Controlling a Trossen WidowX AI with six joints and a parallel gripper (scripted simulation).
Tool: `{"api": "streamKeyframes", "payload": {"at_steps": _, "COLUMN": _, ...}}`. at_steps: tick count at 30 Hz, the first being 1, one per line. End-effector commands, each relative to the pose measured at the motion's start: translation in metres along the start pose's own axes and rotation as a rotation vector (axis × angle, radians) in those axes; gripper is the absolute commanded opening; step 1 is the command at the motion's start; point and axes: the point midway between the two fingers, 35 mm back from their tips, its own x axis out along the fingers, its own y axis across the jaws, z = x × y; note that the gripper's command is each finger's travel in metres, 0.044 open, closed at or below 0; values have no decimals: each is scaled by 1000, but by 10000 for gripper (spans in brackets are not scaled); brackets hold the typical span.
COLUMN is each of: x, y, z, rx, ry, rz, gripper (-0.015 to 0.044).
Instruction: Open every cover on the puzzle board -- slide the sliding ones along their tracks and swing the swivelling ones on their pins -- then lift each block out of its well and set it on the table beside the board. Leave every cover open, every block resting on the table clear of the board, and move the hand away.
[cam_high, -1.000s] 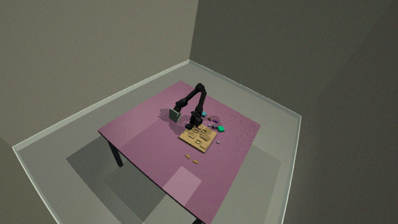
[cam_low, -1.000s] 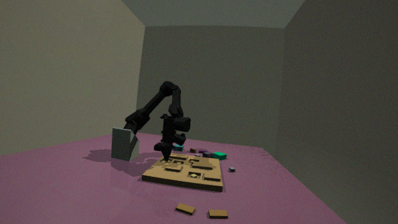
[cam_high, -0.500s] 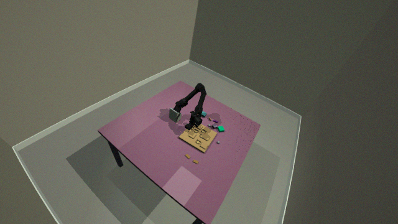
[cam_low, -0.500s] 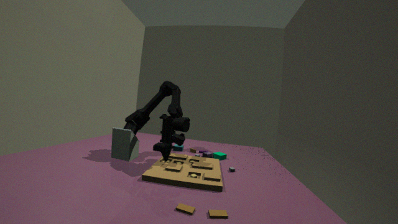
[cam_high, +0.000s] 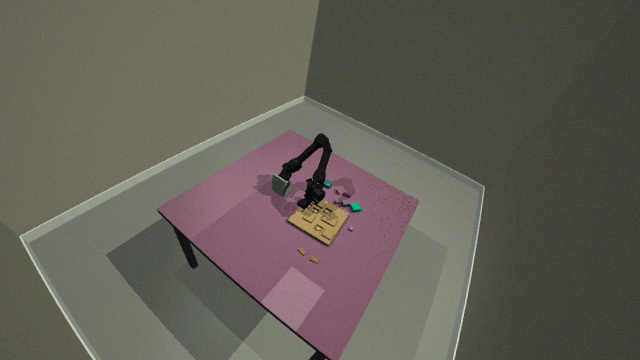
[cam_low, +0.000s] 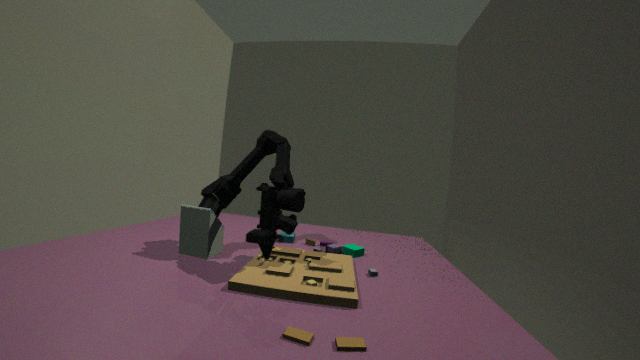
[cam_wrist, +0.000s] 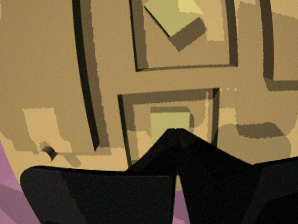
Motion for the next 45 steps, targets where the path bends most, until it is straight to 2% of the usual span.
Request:
{"api": "streamKeyframes", "payload": {"at_steps": 1, "x": 1, "y": -1, "z": -3, "rx": 2, "ry": 8, "rz": -1, "gripper": 0}}
{"api": "streamKeyframes", "payload": {"at_steps": 24, "x": -13, "y": 3, "z": 3, "rx": 6, "ry": 8, "rz": -2, "gripper": 0}}
{"api": "streamKeyframes", "payload": {"at_steps": 26, "x": -11, "y": 2, "z": 0, "rx": 15, "ry": 16, "rz": 4, "gripper": 53}}
{"api": "streamKeyframes", "payload": {"at_steps": 30, "x": -30, "y": 2, "z": 3, "rx": 12, "ry": 12, "rz": -1, "gripper": 144}}
{"api": "streamKeyframes", "payload": {"at_steps": 37, "x": -63, "y": 3, "z": 4, "rx": 6, "ry": 8, "rz": -4, "gripper": 144}}
{"api": "streamKeyframes", "payload": {"at_steps": 45, "x": -63, "y": 3, "z": 4, "rx": -49, "ry": 8, "rz": -4, "gripper": 144}}
